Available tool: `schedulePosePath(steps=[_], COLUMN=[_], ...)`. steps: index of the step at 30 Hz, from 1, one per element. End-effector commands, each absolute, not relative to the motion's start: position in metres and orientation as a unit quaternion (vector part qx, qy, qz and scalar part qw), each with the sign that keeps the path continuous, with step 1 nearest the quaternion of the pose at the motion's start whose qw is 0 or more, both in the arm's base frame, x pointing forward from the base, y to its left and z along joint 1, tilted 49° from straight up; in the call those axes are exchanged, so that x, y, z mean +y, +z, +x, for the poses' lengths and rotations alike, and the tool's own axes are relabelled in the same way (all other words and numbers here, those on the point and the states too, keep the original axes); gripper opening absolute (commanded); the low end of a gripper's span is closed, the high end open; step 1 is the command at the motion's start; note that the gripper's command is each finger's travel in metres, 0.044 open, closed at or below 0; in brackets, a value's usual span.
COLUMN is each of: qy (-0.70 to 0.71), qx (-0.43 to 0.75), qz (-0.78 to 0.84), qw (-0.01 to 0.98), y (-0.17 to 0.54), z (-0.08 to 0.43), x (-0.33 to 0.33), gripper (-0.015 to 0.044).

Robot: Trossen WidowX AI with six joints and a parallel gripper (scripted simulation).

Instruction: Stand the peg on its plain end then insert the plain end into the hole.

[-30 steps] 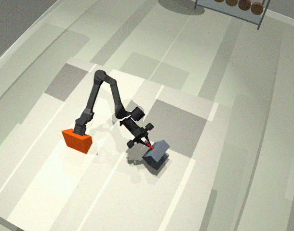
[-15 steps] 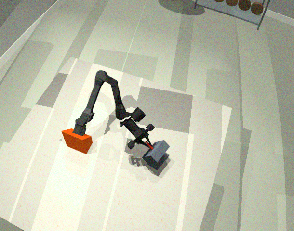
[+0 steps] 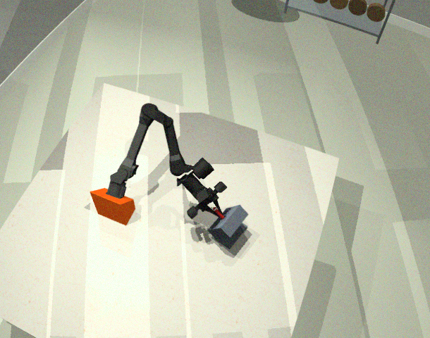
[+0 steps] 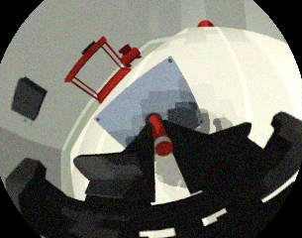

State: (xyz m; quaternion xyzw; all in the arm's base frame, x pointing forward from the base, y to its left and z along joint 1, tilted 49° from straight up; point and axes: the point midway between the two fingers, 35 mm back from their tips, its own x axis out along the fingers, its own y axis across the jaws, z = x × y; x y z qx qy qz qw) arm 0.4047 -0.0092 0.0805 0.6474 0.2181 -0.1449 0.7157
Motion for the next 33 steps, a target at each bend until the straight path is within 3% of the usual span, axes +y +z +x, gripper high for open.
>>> schedulePosePath(steps=[1,3,20,33], qy=[-0.145,-0.145,-0.145,-0.145], qx=[0.218,0.218,0.218,0.218], qz=[0.647,0.647,0.648,0.648], qw=[0.716,0.716,0.716,0.715], y=[0.081,0.081,0.082,0.091], z=[0.404,0.404,0.403,0.393], x=[-0.009,-0.009,-0.009,-0.011], gripper=[0.0,0.0,0.044,0.044])
